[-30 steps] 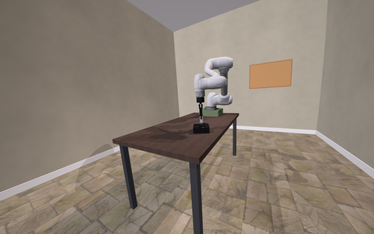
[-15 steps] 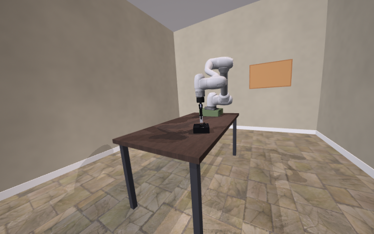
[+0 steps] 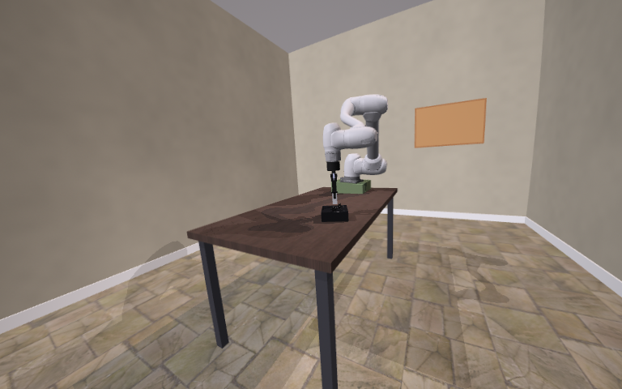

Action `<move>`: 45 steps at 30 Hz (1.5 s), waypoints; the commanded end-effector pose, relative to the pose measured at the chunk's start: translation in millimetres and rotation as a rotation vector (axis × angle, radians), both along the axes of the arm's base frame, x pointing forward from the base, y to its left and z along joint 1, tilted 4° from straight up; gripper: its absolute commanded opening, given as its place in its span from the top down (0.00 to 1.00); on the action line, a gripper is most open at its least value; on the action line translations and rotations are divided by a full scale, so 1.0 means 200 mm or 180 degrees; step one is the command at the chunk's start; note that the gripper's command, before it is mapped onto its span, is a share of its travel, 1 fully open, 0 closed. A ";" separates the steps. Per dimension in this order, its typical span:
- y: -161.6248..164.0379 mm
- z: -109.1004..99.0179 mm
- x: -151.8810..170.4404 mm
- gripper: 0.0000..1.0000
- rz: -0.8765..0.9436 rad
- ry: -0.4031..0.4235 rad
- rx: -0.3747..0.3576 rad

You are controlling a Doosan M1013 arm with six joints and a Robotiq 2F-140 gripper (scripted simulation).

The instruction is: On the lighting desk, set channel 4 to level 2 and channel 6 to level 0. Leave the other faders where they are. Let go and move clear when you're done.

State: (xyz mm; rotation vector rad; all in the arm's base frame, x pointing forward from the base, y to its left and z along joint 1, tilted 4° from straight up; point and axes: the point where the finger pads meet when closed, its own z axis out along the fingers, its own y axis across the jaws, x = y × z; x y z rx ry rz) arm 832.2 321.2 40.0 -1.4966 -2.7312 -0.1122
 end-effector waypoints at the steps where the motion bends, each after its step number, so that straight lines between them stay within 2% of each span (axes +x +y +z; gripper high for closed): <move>1: 0.00 -0.01 0.00 0.90 0.0000 0.0000 0.0001; 17: 0.00 -0.05 0.00 0.90 0.0000 0.0000 0.0001; 45: 0.02 -0.05 -0.01 0.90 0.0000 0.0000 0.0001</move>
